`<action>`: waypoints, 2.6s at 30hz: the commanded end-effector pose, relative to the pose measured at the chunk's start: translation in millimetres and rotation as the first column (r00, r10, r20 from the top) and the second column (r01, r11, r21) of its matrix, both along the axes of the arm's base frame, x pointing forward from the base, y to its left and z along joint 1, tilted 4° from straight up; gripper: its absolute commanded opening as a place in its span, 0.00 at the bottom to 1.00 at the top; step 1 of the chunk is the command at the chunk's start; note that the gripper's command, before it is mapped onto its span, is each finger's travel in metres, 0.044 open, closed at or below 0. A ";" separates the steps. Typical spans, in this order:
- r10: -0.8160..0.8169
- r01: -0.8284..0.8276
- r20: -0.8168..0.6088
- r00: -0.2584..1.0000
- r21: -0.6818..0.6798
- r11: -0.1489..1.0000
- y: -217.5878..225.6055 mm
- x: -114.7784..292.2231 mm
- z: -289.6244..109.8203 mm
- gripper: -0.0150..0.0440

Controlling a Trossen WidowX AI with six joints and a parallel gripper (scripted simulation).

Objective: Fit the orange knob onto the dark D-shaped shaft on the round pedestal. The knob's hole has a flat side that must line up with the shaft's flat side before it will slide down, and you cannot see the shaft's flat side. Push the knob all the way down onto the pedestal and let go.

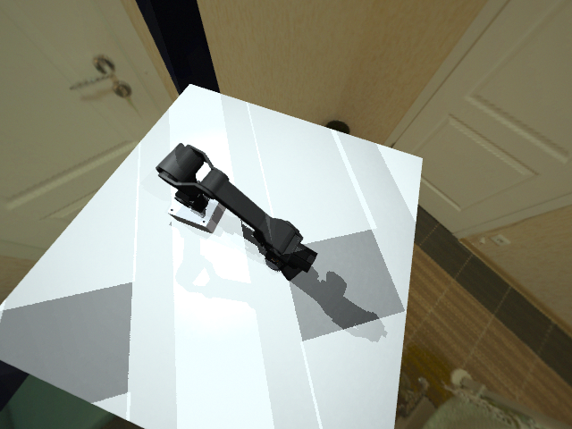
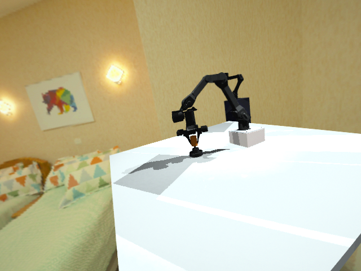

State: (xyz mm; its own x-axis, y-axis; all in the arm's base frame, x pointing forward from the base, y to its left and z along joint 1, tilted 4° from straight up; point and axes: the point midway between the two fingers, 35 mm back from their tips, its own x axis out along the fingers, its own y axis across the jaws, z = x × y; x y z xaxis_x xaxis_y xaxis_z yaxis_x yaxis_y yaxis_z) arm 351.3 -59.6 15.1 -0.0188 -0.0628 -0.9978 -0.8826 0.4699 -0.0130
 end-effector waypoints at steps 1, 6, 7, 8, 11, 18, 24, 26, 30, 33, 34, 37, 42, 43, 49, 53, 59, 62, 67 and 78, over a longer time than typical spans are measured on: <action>0.017 -0.017 0.003 1.000 -0.001 1.000 -0.7 0.5 -0.4 0.25; 0.017 -0.017 0.003 1.000 -0.001 1.000 -0.7 -0.2 -1.9 0.25; 0.017 -0.017 0.003 1.000 -0.001 1.000 -0.6 -0.7 -1.8 0.25; 0.017 -0.017 0.003 1.000 -0.001 1.000 -0.3 -1.3 -1.6 0.25; 0.017 -0.017 0.003 1.000 -0.001 1.000 0.0 -1.9 -2.3 0.25; 0.017 -0.017 0.003 1.000 -0.001 1.000 0.3 -0.7 -3.6 0.25; 0.017 -0.017 0.003 1.000 -0.001 1.000 0.8 0.0 -0.4 0.25; 0.017 -0.017 0.003 1.000 -0.001 1.000 0.9 0.5 0.9 0.25; 0.070 -0.070 0.000 0.998 0.000 0.998 0.8 1.0 1.8 0.25; 0.184 -0.184 -0.007 0.983 0.002 0.983 0.3 1.4 1.7 0.25; 0.214 -0.214 -0.009 0.977 0.003 0.977 0.0 1.4 1.4 0.25; 0.224 -0.224 -0.010 0.975 0.003 0.975 -0.5 0.7 0.0 0.25; 0.224 -0.224 -0.010 0.975 0.003 0.975 -0.6 -0.2 -1.7 0.25; 0.224 -0.224 -0.010 0.975 0.003 0.975 -0.5 -0.7 -1.8 0.25; 0.224 -0.224 -0.010 0.975 0.003 0.975 0.1 -1.2 -3.7 0.25; 0.224 -0.224 -0.010 0.975 0.003 0.975 0.4 -0.9 -3.2 0.25; 0.224 -0.224 -0.010 0.975 0.003 0.975 0.9 -1.4 -0.3 0.25; 0.224 -0.224 -0.010 0.975 0.003 0.975 0.9 -0.9 1.4 0.25; 0.343 -0.343 -0.017 0.939 0.007 0.939 0.6 -0.3 1.5 0.25; 0.421 -0.421 -0.022 0.907 0.011 0.907 -0.4 -0.6 -2.9 0.25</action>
State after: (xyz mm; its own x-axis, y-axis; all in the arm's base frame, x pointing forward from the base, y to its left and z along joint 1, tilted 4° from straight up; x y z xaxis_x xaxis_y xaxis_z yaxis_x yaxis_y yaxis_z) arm 350.9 -59.8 13.0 -0.0155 -0.0638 -0.9978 -0.9980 0.0615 0.0116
